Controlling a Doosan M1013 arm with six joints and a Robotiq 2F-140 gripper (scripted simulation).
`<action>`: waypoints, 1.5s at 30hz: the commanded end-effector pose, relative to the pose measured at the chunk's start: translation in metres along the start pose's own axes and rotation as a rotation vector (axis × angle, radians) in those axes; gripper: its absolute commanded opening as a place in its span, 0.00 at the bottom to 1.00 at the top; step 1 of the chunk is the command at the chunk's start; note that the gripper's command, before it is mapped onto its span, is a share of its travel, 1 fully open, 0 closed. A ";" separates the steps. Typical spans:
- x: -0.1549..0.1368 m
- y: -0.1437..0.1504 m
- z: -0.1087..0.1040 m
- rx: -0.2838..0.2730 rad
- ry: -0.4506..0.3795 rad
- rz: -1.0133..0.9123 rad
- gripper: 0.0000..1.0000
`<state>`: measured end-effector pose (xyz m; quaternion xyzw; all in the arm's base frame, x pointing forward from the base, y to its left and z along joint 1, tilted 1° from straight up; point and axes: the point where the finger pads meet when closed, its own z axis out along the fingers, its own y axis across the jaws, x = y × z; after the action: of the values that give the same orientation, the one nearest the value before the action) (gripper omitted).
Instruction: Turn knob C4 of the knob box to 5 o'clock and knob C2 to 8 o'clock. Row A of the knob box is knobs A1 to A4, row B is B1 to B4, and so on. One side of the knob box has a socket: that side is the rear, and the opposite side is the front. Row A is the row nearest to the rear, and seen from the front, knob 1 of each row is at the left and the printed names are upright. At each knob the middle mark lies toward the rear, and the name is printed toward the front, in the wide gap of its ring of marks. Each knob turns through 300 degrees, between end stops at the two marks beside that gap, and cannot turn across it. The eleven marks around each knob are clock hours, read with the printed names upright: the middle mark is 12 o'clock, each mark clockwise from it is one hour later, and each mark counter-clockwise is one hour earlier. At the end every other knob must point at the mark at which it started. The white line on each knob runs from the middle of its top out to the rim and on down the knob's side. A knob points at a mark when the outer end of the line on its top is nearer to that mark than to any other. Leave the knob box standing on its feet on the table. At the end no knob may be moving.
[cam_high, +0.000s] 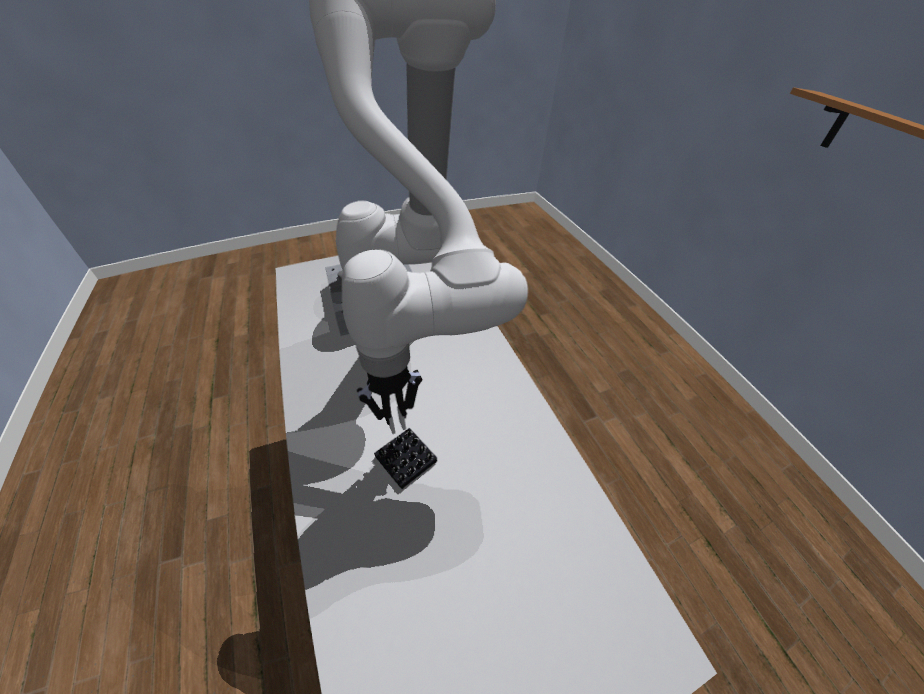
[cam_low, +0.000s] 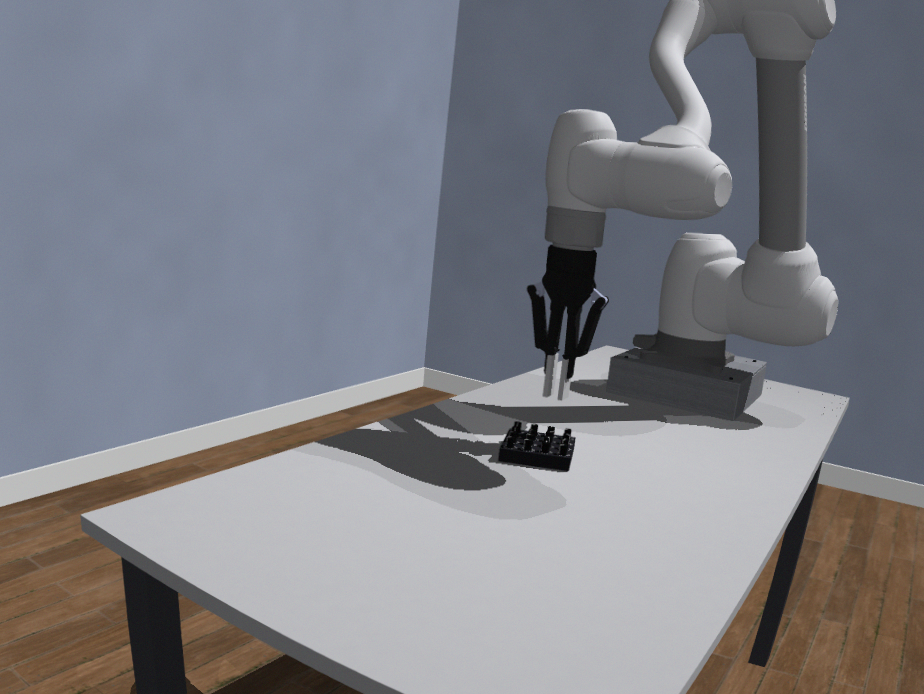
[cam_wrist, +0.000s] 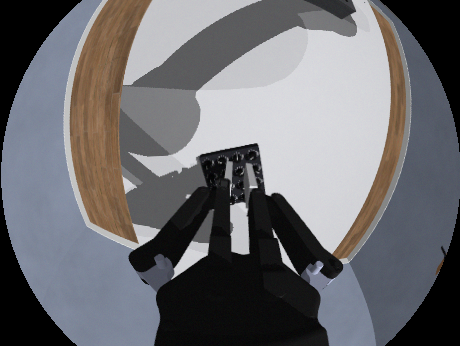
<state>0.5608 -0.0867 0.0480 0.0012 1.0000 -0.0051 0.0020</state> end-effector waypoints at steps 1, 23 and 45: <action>0.000 0.000 0.000 0.000 0.000 0.000 0.12; 0.000 0.000 0.000 0.000 0.000 0.000 0.12; 0.000 0.000 0.015 0.000 0.000 0.000 0.12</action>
<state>0.5608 -0.0869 0.0356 0.0011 1.0000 -0.0050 0.0020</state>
